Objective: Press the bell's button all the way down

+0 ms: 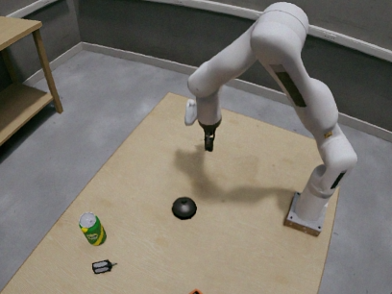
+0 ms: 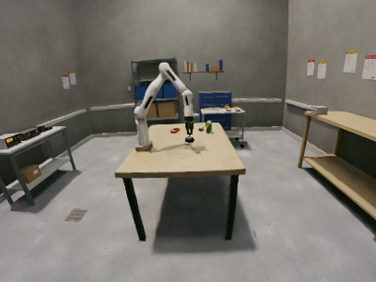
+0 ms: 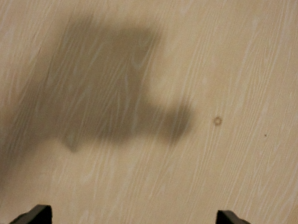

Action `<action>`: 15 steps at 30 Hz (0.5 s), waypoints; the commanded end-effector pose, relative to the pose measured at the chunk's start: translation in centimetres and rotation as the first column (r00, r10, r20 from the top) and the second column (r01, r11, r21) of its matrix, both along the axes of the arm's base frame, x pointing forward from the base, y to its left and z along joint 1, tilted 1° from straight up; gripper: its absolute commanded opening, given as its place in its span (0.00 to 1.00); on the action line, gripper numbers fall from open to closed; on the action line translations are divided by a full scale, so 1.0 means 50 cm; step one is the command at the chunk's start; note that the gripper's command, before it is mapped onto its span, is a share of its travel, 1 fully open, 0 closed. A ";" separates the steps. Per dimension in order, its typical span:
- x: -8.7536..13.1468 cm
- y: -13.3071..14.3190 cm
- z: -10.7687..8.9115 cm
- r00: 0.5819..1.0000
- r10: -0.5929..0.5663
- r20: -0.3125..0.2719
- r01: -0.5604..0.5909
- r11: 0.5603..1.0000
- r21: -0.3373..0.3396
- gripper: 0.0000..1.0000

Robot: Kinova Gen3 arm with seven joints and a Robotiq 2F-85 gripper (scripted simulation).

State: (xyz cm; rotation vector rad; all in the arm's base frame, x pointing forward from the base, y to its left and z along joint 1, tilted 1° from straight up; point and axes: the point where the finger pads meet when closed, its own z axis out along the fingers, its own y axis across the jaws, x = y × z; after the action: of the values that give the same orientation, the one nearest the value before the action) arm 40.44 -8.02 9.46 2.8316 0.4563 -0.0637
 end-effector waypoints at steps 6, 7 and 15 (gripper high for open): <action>0.023 0.180 0.009 0.999 -0.017 0.026 0.015 0.994 0.105 1.00; 0.023 0.199 0.009 0.999 -0.022 0.027 0.019 0.993 0.118 1.00; 0.012 0.323 0.017 0.999 -0.051 0.018 0.046 0.979 0.199 1.00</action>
State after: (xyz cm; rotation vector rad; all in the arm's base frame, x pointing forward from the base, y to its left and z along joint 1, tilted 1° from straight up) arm 41.00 4.80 9.86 3.0073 0.3832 -0.0120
